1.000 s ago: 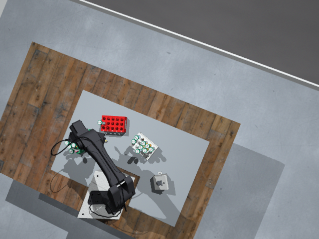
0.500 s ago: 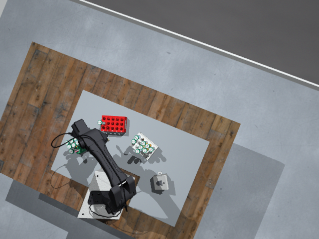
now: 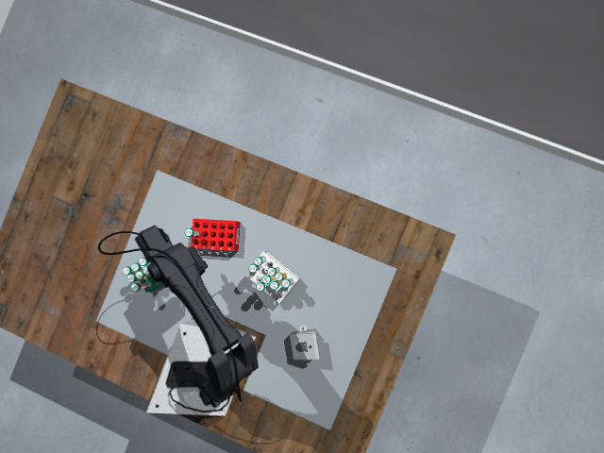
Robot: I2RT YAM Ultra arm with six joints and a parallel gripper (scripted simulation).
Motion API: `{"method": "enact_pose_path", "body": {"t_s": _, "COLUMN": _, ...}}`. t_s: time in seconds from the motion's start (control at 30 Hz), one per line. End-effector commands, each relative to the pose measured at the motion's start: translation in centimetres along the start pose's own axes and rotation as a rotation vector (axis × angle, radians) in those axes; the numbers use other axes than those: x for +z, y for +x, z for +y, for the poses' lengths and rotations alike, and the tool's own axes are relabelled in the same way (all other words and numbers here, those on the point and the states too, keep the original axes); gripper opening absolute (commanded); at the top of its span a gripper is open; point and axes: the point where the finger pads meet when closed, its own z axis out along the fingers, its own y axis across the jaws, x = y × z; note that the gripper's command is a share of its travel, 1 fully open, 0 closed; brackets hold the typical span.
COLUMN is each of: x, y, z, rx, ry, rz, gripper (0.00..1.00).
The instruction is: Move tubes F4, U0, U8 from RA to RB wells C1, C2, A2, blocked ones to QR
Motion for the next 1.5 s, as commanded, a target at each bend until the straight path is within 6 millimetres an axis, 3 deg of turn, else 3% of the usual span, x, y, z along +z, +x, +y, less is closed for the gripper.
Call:
{"method": "enact_pose_path", "body": {"t_s": 0.0, "x": -1.71, "y": -0.33, "z": -0.12, "rx": 0.181, "ry": 0.014, "rz": -0.036, "gripper": 0.00}}
{"method": "enact_pose_path", "body": {"t_s": 1.4, "x": -1.70, "y": -0.32, "z": -0.18, "rx": 1.447, "ry": -0.008, "rz": -0.043, "gripper": 0.00}}
{"method": "enact_pose_path", "body": {"t_s": 1.47, "x": -1.70, "y": -0.32, "z": -0.18, "rx": 1.447, "ry": -0.008, "rz": -0.043, "gripper": 0.00}}
